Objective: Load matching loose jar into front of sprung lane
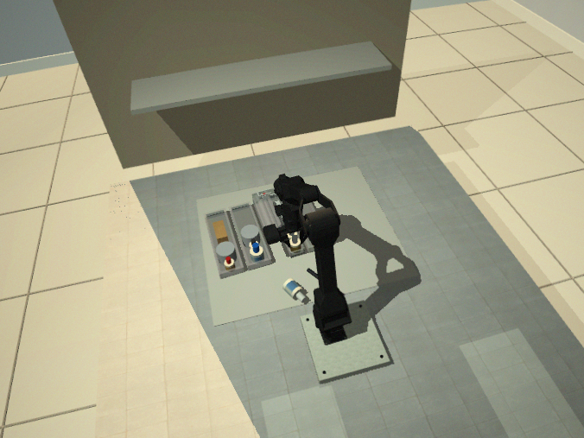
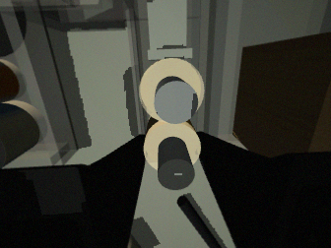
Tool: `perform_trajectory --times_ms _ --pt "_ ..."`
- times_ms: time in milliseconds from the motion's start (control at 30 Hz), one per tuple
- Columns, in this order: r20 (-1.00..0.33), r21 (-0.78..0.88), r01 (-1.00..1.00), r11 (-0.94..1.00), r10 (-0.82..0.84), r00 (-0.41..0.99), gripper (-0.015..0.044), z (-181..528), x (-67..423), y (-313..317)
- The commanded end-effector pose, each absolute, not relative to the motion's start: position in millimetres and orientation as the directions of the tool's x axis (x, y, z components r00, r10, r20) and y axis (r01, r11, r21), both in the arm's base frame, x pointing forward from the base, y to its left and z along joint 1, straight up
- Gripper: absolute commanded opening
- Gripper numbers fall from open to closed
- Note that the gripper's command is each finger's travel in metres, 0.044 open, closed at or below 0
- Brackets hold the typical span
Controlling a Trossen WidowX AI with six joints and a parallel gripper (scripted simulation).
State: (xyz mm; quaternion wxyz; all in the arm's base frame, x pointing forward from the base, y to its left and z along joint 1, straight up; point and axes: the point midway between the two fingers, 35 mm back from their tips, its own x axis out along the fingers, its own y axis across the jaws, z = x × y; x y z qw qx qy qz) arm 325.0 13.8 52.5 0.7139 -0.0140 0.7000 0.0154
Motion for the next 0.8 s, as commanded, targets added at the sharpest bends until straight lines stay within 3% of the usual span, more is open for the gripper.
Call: perform_trajectory --times_ms 0,633,767 --pt "-0.999 -0.001 -0.045 0.999 0.0 0.033 0.0 52.8 327.0 13.5" --pt "-0.999 -0.001 -0.045 0.999 0.0 0.033 0.0 52.4 322.8 13.8" --pt "-0.999 -0.001 -0.045 0.999 0.0 0.033 0.0105 52.3 323.4 13.9"
